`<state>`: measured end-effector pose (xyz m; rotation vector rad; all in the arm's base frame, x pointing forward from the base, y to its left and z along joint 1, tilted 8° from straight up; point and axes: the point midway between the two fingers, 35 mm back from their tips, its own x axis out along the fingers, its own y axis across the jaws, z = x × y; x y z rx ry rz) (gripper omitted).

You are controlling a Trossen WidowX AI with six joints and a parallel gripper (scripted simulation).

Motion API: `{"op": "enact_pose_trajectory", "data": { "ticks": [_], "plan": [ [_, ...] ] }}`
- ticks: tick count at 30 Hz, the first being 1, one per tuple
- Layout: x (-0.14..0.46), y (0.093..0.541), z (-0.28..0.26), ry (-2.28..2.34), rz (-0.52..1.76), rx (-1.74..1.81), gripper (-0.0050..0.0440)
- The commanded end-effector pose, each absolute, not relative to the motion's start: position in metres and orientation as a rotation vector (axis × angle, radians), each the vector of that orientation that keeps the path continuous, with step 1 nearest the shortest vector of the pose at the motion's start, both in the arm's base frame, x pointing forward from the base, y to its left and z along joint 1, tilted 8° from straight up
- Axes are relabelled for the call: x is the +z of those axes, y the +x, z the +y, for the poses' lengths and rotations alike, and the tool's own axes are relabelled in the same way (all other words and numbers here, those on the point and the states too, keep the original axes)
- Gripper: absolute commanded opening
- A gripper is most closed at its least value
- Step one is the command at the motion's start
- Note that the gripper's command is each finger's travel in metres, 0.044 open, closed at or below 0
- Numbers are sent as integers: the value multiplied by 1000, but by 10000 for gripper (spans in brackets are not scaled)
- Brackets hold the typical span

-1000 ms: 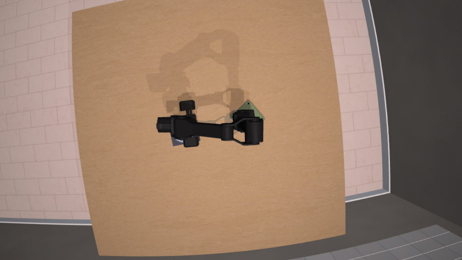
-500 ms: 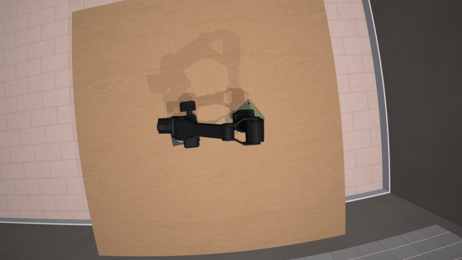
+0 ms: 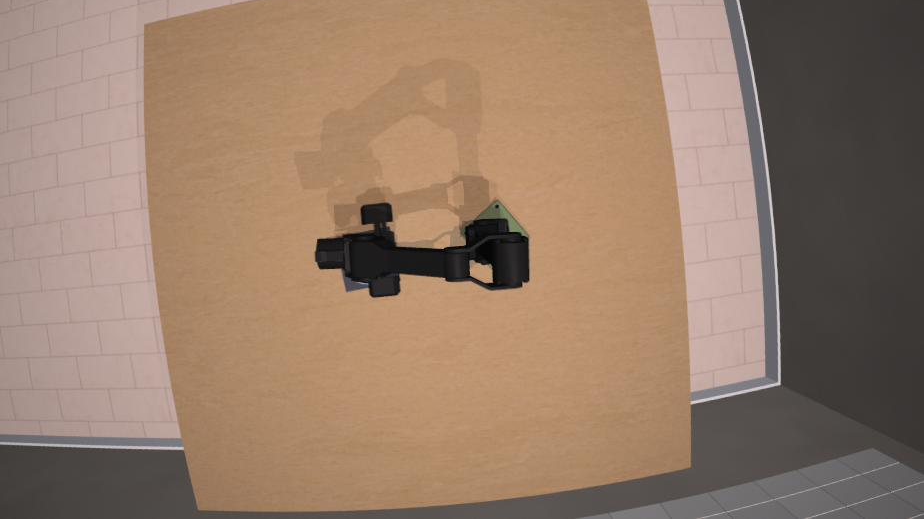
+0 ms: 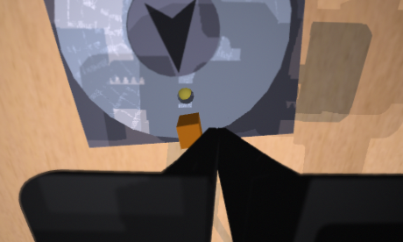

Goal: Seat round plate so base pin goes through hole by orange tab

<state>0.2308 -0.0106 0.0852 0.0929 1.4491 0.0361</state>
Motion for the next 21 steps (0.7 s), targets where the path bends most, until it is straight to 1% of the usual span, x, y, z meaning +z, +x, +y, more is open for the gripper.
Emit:
{"op": "enact_pose_trajectory", "data": {
  "ticks": [1, 8, 11, 17, 21],
  "plan": [
    [87, 231, -9, 88, 1434, 33, -50],
    [85, 230, -8, 87, 1438, 33, -50],
    [101, 235, -10, 83, 1413, 34, -50],
    [134, 228, -13, 85, 1413, 35, -50],
    [132, 229, -12, 86, 1422, 36, -50]
  ]
}}
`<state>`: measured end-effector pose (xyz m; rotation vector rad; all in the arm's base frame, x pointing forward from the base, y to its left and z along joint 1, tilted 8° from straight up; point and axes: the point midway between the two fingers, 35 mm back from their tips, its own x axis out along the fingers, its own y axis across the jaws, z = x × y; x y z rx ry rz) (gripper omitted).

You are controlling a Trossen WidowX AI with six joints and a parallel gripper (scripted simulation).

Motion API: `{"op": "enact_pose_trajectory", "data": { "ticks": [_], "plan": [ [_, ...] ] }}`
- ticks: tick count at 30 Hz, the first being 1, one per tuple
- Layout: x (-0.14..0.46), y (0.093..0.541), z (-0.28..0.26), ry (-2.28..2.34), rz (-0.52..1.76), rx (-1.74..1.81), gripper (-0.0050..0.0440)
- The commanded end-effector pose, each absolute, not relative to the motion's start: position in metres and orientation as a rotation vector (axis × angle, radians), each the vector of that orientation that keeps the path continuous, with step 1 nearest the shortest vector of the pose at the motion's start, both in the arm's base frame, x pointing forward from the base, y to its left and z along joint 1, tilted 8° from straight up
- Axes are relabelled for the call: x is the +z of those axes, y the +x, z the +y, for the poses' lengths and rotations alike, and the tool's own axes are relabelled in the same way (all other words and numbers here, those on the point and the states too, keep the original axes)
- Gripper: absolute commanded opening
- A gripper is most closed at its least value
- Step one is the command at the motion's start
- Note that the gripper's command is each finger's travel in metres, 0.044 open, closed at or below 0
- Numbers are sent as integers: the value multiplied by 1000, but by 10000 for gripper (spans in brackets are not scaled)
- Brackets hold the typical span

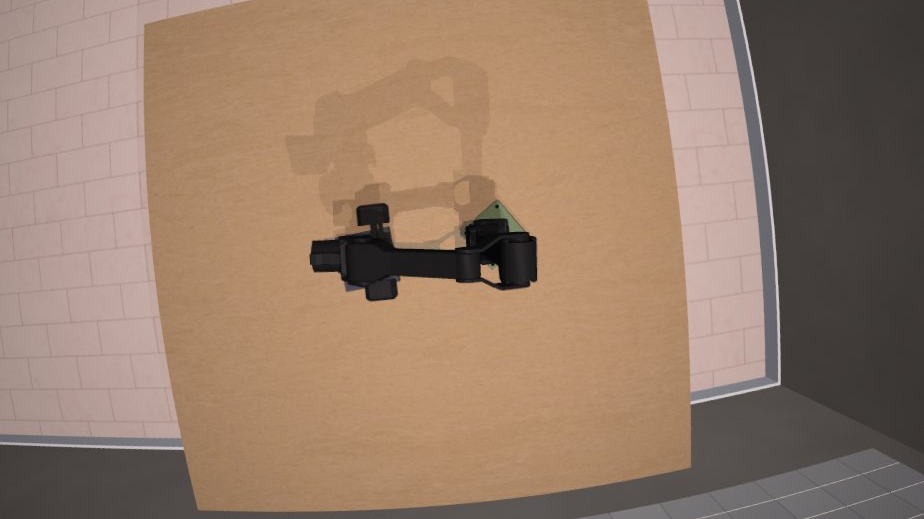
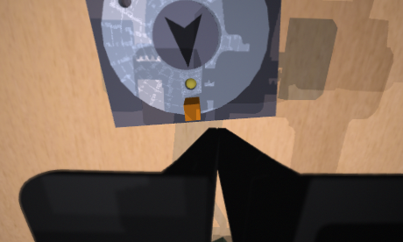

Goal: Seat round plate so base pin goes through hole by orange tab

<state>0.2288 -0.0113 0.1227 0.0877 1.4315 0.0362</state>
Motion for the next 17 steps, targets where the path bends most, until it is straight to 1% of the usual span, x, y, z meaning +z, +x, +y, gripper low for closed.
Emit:
{"op": "enact_pose_trajectory", "data": {
  "ticks": [1, 5, 17],
  "plan": [
    [132, 229, -12, 86, 1422, 36, -50],
    [124, 230, -11, 86, 1420, 36, -50],
    [124, 230, -11, 86, 1420, 36, -50]
  ]
}}
